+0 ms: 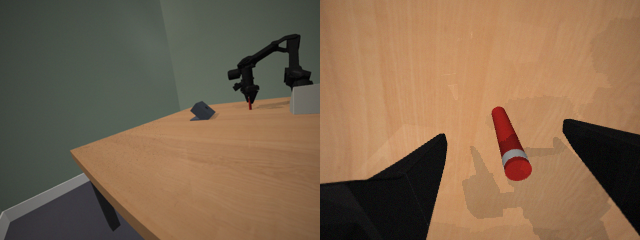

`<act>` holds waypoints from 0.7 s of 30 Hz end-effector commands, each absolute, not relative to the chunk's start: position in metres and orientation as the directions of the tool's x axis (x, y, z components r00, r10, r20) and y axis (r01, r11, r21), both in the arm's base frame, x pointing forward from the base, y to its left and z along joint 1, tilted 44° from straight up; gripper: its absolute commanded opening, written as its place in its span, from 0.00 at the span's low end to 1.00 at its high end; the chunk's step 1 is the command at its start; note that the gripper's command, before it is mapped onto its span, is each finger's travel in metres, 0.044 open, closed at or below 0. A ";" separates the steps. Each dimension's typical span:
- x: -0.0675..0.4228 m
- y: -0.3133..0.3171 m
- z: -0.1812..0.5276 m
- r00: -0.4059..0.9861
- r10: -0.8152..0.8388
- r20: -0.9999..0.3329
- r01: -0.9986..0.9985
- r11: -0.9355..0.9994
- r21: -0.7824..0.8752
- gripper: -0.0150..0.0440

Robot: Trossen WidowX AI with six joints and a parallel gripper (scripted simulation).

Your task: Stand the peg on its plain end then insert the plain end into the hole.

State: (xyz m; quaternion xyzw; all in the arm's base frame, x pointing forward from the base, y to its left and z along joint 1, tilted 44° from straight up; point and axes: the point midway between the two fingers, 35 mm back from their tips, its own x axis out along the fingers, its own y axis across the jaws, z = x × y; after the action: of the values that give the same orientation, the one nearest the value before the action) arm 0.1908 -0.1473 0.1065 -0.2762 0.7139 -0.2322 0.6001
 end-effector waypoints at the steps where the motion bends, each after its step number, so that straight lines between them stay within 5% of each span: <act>1: 0.191 -0.147 0.107 -0.127 -0.673 -0.729 -0.115 0.739 -0.663 0.91; 15: 0.191 -0.147 0.107 -0.127 -0.673 -0.729 -0.115 0.739 -0.663 0.29; 21: 0.191 -0.147 0.107 -0.127 -0.673 -0.729 -0.115 0.739 -0.663 0.25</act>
State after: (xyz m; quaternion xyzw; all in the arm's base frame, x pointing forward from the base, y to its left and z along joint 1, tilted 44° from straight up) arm 0.1911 -0.1472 0.1068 -0.2769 0.7137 -0.2316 0.6002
